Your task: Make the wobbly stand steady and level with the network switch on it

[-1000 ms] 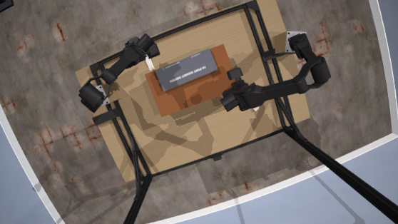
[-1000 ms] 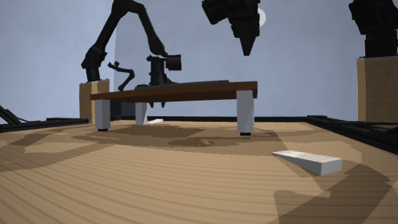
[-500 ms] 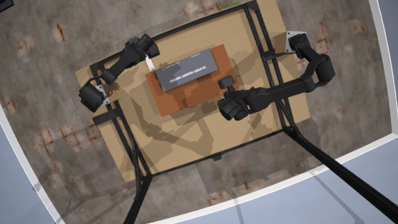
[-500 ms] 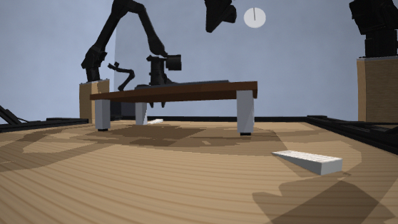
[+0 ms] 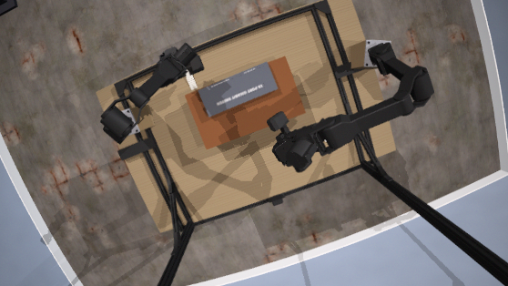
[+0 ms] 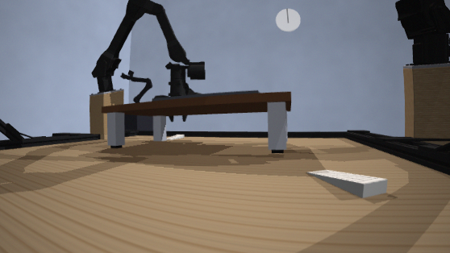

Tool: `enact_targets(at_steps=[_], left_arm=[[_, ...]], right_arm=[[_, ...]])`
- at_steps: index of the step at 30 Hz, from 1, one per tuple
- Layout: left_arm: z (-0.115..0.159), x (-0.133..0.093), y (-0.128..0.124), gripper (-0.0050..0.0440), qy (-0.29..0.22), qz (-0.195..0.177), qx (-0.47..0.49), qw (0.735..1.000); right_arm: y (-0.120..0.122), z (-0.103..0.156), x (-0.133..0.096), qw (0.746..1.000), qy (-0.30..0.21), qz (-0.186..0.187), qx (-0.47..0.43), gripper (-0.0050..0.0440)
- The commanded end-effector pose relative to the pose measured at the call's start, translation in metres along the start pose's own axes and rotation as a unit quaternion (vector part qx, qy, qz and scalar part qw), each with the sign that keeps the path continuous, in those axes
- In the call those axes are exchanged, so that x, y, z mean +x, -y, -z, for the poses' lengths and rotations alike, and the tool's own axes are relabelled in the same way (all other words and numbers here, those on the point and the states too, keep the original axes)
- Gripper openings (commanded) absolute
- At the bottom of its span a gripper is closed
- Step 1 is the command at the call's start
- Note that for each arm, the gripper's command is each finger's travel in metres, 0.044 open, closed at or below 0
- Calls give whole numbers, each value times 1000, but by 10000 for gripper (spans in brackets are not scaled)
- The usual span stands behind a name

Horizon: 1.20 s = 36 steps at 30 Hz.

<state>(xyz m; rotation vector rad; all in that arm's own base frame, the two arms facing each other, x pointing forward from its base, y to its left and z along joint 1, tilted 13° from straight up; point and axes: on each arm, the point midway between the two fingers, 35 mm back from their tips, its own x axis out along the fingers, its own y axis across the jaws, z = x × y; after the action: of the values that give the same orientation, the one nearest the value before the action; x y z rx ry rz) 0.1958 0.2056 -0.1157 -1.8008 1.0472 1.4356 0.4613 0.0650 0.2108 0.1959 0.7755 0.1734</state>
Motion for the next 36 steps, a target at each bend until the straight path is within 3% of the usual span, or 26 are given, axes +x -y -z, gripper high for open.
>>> enact_targets(at_steps=[1,4,10,21,27,36], left_arm=[[0,0,0,237,0,0,0,1000],[0,0,0,237,0,0,0,1000],[0,0,0,237,0,0,0,1000],[0,0,0,237,0,0,0,1000],[0,0,0,237,0,0,0,1000],[0,0,0,237,0,0,0,1000]], right_arm=[[-12,-52,-29,996,91,-9,-22,0],[-20,-85,-52,987,155,-15,-36,0],[-20,-85,-52,987,155,-15,-36,0],[-51,-175,-156,929,360,-33,-75,0],[-51,-175,-156,929,360,-33,-75,0],[-73,-219,-260,855,508,-44,-99,0]])
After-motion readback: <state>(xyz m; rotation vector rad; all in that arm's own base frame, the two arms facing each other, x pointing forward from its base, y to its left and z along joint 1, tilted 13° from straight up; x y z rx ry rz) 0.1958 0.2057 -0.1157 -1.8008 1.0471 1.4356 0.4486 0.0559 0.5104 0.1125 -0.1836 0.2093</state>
